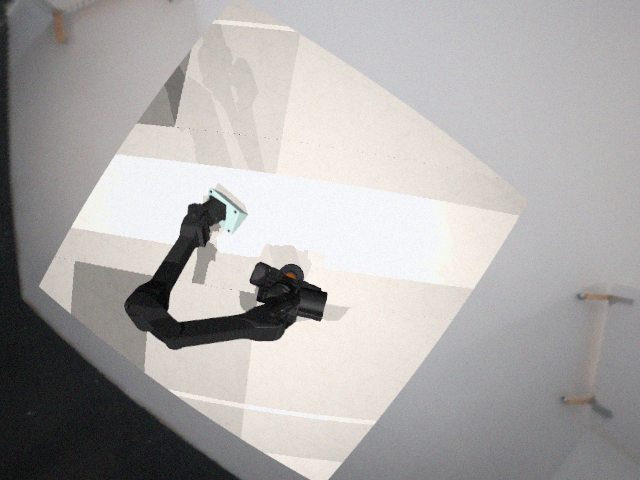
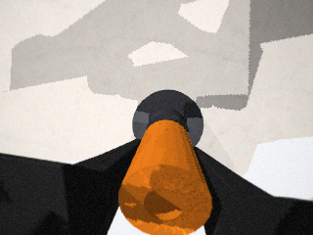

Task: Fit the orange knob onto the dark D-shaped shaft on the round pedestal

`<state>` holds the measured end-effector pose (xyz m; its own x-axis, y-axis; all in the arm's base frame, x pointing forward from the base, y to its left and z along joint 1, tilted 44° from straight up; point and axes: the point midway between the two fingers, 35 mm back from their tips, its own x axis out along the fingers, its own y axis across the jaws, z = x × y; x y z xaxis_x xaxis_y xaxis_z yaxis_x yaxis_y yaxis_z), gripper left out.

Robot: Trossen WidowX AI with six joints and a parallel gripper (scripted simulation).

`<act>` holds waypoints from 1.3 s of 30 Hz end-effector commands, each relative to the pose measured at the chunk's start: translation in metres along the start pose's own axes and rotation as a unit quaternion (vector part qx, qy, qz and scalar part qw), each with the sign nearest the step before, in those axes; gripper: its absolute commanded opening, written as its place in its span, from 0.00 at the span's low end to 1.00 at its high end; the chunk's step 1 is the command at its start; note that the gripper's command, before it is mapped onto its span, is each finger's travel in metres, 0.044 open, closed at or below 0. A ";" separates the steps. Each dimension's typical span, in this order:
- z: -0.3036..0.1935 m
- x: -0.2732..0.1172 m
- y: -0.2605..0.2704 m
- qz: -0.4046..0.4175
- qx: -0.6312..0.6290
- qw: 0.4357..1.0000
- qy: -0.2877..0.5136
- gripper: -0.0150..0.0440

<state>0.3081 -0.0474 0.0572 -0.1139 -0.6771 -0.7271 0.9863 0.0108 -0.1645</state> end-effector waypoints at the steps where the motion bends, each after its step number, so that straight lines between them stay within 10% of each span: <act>1: -0.001 0.000 0.000 0.002 0.002 1.000 0.000 0.25; 39: -0.002 0.001 -0.001 0.002 0.087 0.996 0.000 0.25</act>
<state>0.3064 -0.0469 0.0560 -0.1111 -0.6783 -0.7264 0.9910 -0.1309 -0.0293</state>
